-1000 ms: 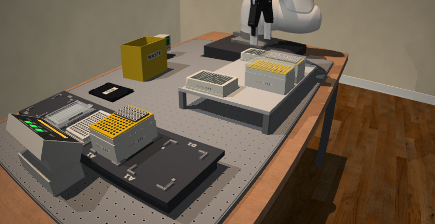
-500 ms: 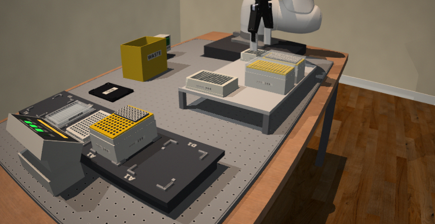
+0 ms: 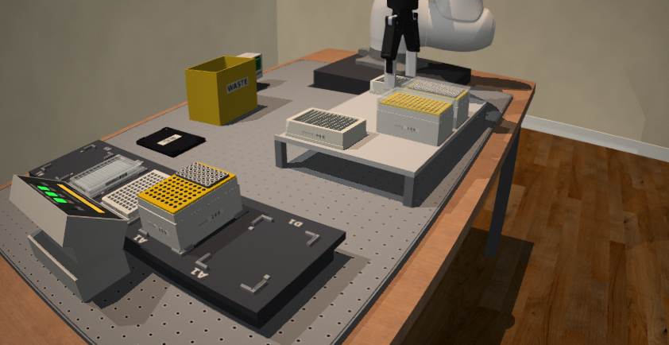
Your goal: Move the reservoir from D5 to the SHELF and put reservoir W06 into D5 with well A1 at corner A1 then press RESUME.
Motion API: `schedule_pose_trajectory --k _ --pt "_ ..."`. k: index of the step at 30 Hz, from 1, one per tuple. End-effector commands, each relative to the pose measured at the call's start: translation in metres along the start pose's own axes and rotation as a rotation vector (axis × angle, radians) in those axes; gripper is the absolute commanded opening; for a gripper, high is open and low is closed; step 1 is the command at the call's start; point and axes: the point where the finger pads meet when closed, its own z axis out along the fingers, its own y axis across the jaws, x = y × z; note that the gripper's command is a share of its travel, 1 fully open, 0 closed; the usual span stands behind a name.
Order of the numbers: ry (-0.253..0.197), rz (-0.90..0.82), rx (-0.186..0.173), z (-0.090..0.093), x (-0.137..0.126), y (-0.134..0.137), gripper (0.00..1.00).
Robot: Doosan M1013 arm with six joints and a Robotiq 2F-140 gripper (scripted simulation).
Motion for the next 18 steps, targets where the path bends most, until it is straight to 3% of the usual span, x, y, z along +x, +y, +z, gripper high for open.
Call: schedule_pose_trajectory --k 1,18 --pt "0.0 0.0 0.0 0.004 0.0 0.0 0.77" --pt "0.0 0.0 0.0 0.024 0.0 0.0 0.77"
